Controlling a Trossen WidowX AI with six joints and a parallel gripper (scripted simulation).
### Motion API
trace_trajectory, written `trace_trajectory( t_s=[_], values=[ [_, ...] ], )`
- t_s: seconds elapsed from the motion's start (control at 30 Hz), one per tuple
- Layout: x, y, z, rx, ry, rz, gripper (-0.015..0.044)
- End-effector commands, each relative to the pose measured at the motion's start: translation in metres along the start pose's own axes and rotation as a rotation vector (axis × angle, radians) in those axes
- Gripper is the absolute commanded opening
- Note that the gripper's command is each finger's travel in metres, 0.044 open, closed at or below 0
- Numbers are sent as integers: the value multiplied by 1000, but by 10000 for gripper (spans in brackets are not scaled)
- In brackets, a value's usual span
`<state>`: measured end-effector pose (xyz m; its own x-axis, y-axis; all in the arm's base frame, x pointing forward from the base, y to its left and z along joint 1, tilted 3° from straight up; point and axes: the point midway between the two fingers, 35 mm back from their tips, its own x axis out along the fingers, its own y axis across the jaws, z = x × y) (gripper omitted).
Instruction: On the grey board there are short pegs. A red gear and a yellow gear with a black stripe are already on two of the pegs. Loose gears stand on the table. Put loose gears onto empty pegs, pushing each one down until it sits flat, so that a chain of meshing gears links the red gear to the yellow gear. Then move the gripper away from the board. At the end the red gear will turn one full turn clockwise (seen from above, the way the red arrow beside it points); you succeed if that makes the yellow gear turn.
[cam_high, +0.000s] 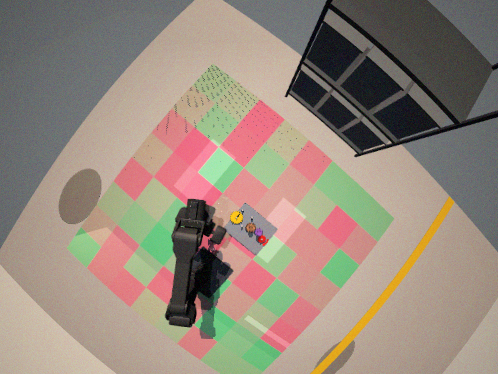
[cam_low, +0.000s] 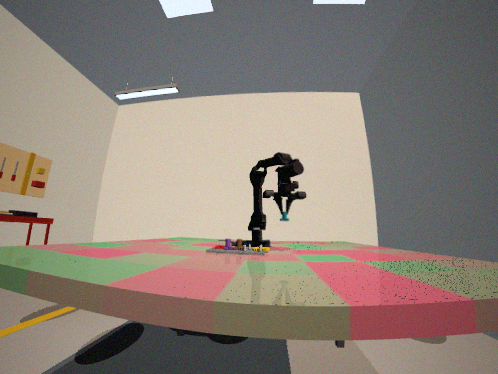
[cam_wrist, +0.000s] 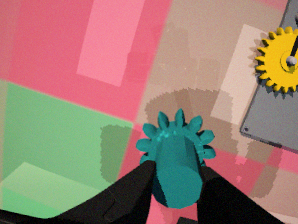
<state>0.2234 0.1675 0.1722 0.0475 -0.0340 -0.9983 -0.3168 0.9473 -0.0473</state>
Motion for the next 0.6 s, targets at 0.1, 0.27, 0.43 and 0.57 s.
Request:
trace_trajectory(
  t_s=[0.1,0.27,0.43,0.57],
  values=[
    [7,-13,7,-2,1,1,0],
    [11,-22,11,-3,0,0,0],
    [15,-31,14,-6,-3,-1,0],
    [19,-38,17,-8,-5,-3,0]
  ],
)
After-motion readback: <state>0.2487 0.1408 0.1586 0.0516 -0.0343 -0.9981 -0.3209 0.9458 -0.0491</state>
